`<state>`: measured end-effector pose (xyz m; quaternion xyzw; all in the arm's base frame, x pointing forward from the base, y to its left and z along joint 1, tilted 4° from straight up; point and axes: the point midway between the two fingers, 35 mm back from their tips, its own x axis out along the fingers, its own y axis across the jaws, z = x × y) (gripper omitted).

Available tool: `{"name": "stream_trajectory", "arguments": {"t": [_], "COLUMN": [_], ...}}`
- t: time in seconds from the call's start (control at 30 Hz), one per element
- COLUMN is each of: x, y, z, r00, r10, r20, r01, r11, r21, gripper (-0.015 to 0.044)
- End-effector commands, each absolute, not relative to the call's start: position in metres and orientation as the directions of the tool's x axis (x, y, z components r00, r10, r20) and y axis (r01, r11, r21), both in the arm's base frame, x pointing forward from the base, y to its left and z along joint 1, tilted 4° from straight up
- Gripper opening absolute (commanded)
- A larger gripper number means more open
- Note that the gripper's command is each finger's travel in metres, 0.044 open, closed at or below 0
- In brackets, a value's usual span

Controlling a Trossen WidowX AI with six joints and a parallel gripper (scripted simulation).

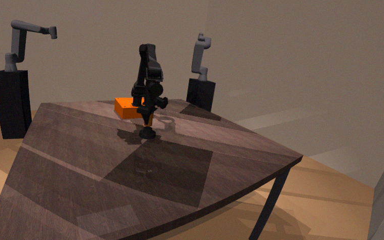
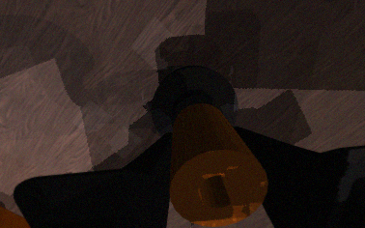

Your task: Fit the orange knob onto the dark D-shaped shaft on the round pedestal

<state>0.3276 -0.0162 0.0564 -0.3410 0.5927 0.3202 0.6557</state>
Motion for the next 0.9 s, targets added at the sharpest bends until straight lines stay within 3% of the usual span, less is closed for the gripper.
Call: {"name": "stream_trajectory", "arguments": {"t": [0.0,0.87], "x": [0.3275,0.328], "y": [-0.0162,-0.0162], "z": [0.0559,0.0557], "r00": [0.092,0.092], "r10": [0.016,0.016], "r20": [-0.996,-0.996], "r01": [-0.835,-0.812], "r11": [0.545,0.58], "r21": [-0.069,-0.066], "gripper": [0.0,0.0]}}
